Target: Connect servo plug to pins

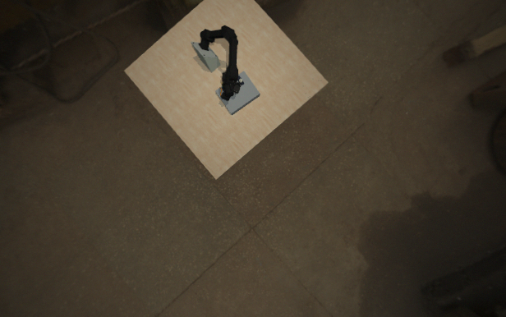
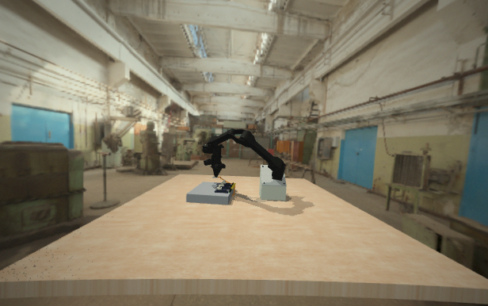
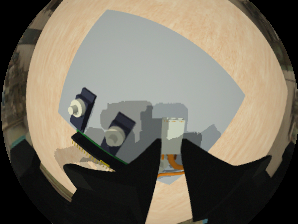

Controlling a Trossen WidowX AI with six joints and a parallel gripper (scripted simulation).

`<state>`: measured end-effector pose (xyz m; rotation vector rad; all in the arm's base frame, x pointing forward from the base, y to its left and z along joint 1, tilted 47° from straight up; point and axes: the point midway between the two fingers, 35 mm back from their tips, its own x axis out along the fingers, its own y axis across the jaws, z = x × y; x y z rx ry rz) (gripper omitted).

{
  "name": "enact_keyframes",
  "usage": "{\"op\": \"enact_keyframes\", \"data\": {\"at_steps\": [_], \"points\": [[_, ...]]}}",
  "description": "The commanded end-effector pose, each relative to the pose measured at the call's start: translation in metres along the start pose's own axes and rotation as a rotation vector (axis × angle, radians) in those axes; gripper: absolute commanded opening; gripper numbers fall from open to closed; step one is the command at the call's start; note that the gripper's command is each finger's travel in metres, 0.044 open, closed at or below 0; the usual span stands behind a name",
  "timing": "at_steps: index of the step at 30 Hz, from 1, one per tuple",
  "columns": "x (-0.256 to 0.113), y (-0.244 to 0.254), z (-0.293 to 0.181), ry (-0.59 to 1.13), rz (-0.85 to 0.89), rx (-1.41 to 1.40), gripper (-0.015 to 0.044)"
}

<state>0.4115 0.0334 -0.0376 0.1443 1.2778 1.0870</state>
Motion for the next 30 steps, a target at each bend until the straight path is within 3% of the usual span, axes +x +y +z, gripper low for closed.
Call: {"op": "enact_keyframes", "data": {"at_steps": [1, 30], "points": [[-0.002, 0.005, -0.004, 0.007, 0.001, 0.013, 0.0000], [-0.013, 0.074, -0.072, 0.011, 0.001, 0.306, 0.0000]]}}
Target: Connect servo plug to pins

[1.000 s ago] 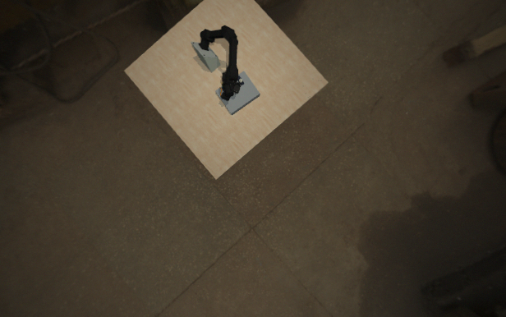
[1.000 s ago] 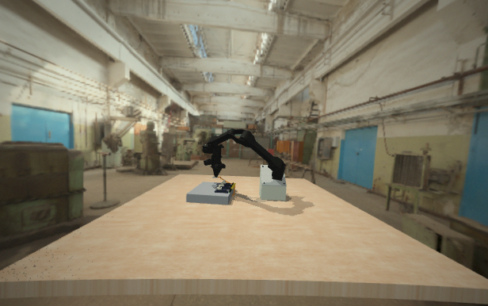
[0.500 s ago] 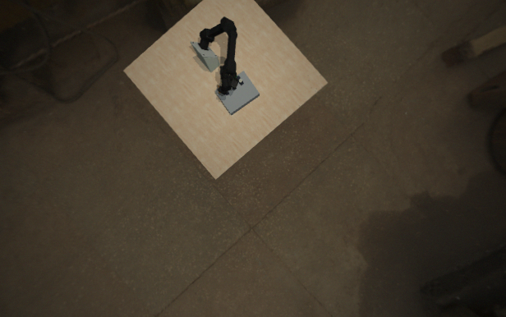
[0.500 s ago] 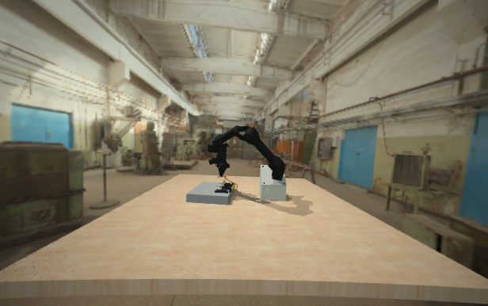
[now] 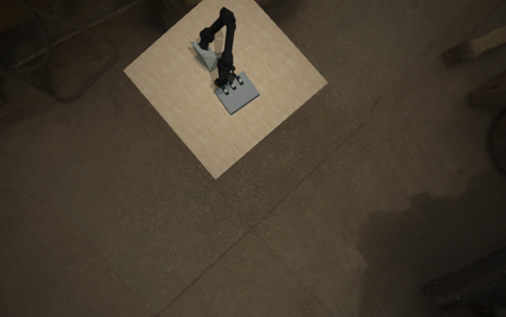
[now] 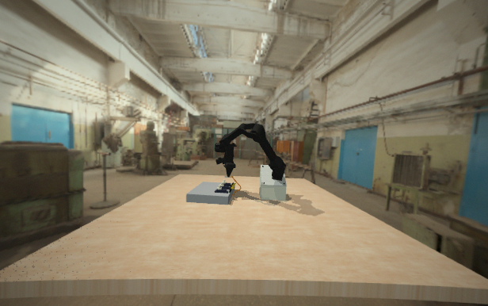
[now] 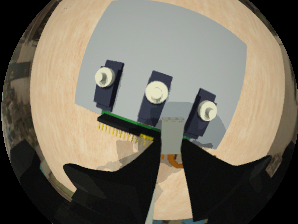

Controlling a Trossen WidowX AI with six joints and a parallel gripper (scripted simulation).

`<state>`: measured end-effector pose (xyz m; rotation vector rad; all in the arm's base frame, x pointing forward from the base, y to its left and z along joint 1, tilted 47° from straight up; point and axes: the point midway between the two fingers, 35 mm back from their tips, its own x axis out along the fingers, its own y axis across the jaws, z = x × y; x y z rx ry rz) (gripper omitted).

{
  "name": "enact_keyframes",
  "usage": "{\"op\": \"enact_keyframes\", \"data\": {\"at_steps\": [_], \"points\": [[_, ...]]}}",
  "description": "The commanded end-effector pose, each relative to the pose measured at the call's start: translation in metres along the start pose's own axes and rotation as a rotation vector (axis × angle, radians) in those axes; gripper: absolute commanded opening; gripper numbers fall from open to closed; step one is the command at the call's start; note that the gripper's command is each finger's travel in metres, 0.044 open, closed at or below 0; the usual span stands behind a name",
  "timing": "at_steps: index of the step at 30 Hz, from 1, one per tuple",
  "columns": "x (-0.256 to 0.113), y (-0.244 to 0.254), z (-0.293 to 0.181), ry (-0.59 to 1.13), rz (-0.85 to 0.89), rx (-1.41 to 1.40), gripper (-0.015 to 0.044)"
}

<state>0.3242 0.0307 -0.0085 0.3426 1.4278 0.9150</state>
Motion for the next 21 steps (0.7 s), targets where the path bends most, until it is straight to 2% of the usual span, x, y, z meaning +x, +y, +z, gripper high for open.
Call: {"op": "enact_keyframes", "data": {"at_steps": [1, 21], "points": [[0.000, 0.007, -0.014, 0.002, -0.001, 0.048, 0.0000], [0.009, 0.043, -0.083, 0.005, 0.001, 0.250, 0.0000]]}}
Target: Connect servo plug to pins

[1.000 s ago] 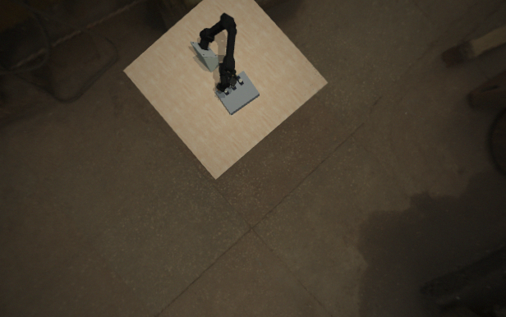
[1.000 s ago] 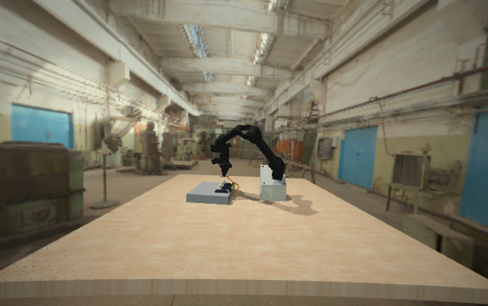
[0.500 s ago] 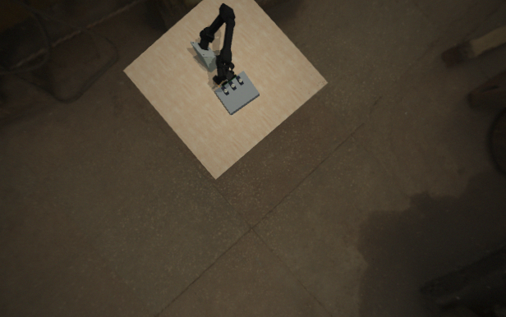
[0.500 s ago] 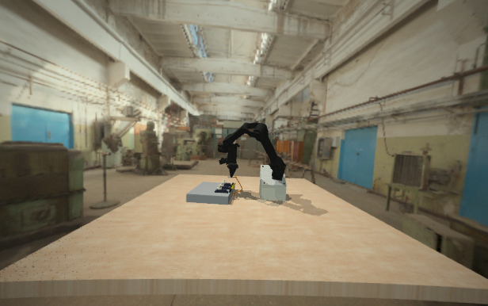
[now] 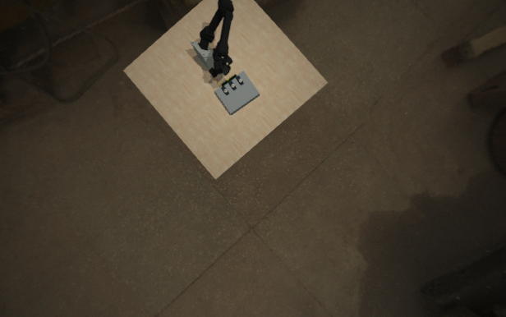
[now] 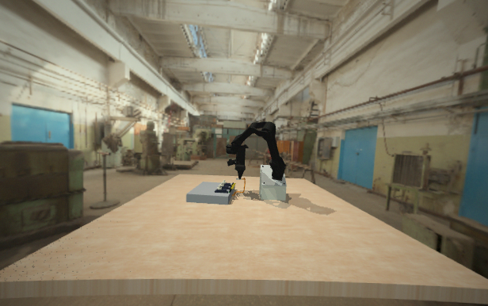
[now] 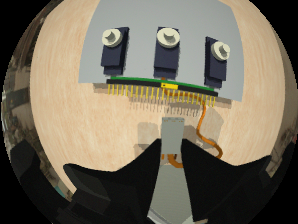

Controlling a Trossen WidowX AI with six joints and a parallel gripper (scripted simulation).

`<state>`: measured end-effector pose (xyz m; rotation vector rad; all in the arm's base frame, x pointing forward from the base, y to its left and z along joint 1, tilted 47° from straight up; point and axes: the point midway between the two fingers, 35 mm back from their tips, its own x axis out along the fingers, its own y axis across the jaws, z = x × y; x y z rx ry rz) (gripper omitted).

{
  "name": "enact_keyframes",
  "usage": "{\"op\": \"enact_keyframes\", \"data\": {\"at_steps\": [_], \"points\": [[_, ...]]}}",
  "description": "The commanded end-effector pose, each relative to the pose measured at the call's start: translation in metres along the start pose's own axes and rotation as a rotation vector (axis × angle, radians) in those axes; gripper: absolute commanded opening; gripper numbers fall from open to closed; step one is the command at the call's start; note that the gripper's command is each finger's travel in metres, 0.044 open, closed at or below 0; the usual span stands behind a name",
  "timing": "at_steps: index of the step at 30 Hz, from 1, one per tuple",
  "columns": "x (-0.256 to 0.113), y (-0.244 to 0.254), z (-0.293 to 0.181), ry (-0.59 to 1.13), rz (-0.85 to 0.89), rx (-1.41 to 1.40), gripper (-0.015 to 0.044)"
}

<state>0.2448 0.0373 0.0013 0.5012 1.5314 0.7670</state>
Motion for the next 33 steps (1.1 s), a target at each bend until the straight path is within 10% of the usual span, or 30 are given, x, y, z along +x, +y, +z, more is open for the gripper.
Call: {"op": "enact_keyframes", "data": {"at_steps": [1, 33], "points": [[0.003, 0.003, -0.017, 0.002, -0.001, 0.048, 0.0000], [0.043, 0.003, -0.001, 0.002, 0.001, 0.092, 0.0000]]}}
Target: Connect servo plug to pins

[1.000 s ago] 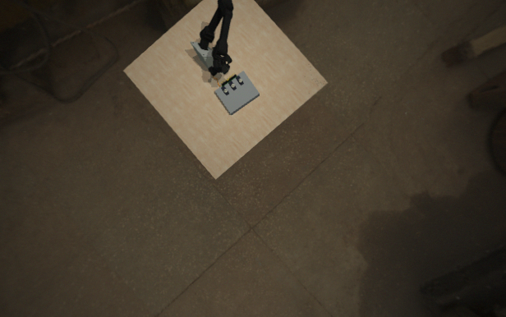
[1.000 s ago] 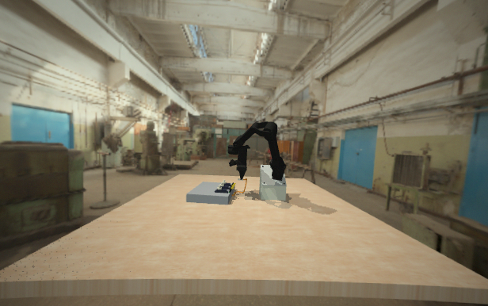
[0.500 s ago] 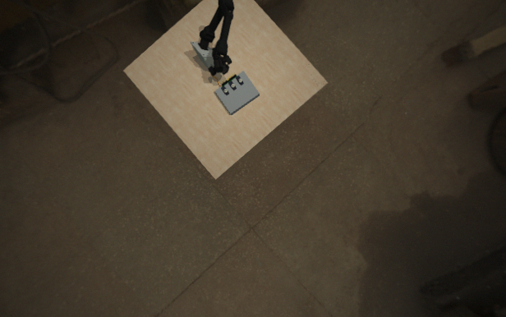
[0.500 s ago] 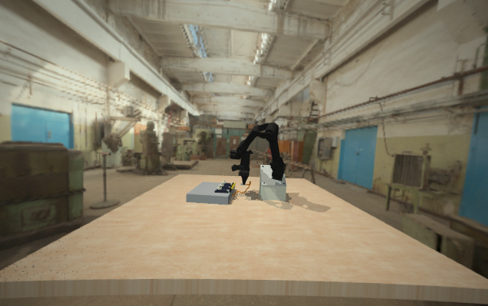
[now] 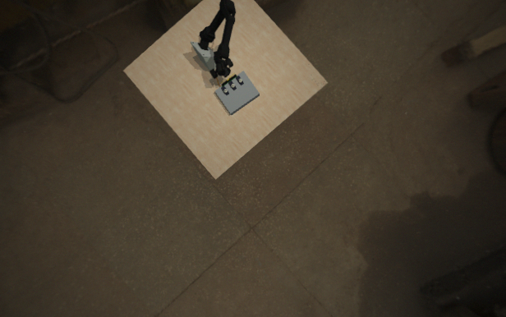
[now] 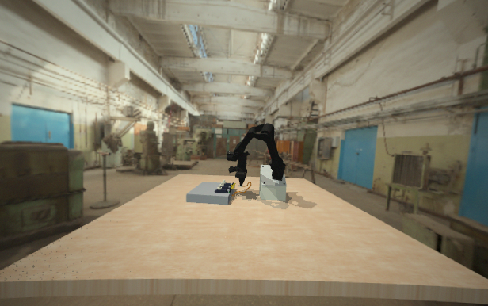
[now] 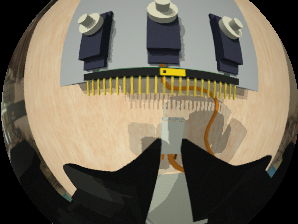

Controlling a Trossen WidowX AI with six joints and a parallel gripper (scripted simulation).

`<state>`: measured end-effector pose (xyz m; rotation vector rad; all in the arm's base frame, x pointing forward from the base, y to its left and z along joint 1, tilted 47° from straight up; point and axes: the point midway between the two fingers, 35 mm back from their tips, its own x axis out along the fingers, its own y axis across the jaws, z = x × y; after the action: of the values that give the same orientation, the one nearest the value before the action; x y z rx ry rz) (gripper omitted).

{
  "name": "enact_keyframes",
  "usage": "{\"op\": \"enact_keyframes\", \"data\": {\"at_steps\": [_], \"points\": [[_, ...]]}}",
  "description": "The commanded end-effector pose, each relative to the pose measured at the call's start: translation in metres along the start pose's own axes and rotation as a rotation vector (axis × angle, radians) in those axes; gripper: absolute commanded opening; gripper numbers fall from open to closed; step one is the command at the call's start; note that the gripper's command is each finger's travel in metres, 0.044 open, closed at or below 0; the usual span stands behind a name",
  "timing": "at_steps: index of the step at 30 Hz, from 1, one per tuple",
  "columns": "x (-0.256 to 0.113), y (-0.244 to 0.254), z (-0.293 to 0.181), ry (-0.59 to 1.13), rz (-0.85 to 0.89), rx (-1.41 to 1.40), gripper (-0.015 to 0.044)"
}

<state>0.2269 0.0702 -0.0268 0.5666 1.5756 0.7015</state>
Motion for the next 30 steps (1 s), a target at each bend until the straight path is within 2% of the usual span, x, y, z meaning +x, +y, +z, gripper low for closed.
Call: {"op": "enact_keyframes", "data": {"at_steps": [1, 30], "points": [[-0.002, 0.000, 0.013, -0.003, 0.002, 0.001, 0.0000], [-0.001, 0.002, 0.028, -0.004, 0.002, 0.000, 0.0000]]}}
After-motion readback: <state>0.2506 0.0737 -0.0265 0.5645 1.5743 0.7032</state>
